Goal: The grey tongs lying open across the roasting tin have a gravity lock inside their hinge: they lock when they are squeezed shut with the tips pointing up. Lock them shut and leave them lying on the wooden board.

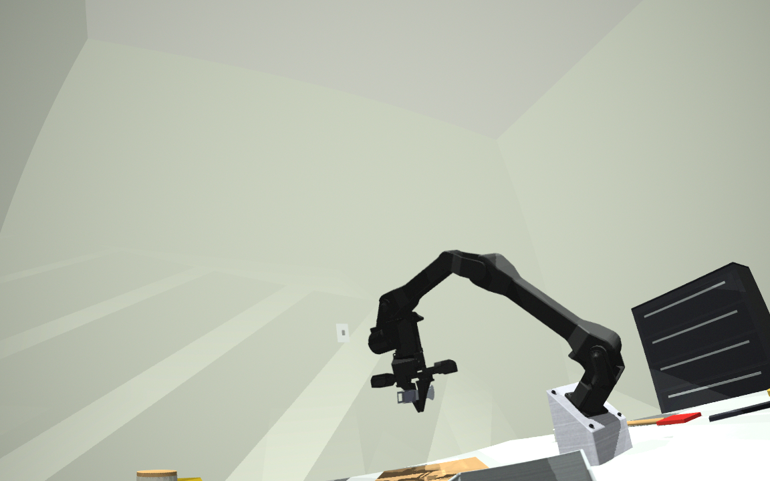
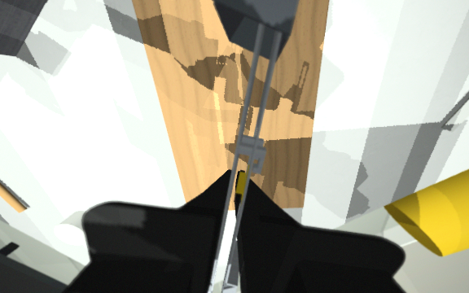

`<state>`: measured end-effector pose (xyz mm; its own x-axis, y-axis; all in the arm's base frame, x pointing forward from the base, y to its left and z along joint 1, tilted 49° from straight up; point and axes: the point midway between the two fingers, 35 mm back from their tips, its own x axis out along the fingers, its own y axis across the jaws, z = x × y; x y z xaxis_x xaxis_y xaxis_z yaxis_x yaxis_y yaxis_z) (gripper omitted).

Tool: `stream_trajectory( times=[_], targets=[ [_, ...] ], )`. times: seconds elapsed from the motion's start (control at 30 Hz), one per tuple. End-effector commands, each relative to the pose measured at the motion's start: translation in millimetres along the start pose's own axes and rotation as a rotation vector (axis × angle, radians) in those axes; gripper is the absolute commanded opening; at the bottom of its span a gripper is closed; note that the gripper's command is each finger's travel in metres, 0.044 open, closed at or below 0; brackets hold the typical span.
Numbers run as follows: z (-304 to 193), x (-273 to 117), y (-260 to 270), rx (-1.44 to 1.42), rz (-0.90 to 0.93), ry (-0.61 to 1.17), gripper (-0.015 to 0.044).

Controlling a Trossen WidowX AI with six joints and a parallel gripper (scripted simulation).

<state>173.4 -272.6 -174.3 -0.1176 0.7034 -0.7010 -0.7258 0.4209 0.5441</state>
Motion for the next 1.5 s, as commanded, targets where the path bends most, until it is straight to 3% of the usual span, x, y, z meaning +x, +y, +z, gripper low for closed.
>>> stream_trajectory(
  times=[0.0, 0.47, 0.93, 1.47],
  targets=[
    [4.3, 5.2, -0.5, -0.004, 0.034, 0.107, -0.0150],
    [13.4, 15.1, -1.3, -0.002, 0.095, 0.627, -0.0150],
    [36.0, 3.7, -1.7, -0.003, -0.005, 1.135, -0.0150],
    [37.6, 2.8, -1.6, -0.004, -0.014, 1.159, -0.0150]
  ],
)
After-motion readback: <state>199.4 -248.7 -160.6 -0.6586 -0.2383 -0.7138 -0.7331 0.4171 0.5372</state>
